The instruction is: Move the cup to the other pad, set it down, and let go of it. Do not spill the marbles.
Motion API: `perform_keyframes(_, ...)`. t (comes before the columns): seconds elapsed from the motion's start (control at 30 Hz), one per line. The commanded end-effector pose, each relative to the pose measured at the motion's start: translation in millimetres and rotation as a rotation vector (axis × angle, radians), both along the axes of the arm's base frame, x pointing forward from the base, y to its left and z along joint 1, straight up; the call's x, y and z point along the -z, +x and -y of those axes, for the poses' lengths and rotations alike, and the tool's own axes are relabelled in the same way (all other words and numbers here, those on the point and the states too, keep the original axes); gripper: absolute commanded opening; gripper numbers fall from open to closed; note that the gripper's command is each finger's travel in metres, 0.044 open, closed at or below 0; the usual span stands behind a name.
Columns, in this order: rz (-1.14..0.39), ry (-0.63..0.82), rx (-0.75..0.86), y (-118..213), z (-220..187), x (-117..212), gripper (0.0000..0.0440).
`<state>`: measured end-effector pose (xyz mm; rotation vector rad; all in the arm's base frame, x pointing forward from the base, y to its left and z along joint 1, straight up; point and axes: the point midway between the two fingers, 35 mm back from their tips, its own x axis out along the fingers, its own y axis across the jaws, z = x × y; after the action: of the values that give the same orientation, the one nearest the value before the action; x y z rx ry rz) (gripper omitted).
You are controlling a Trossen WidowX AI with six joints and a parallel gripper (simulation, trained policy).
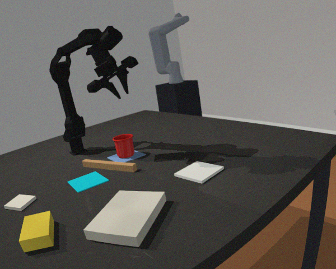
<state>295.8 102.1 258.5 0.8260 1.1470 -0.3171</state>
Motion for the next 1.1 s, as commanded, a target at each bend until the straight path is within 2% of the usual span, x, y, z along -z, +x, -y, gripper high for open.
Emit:
perform_keyframes(0.0,-0.055,-0.021,0.018,-2.8,1.6,10.1,0.0131)
perform_keyframes(0.67,-0.340,-0.136,0.078,-28.5,13.3,55.4,0.0129)
perform_keyframes(1.07,-0.438,-0.191,0.119,-37.0,18.4,81.8,0.0136)
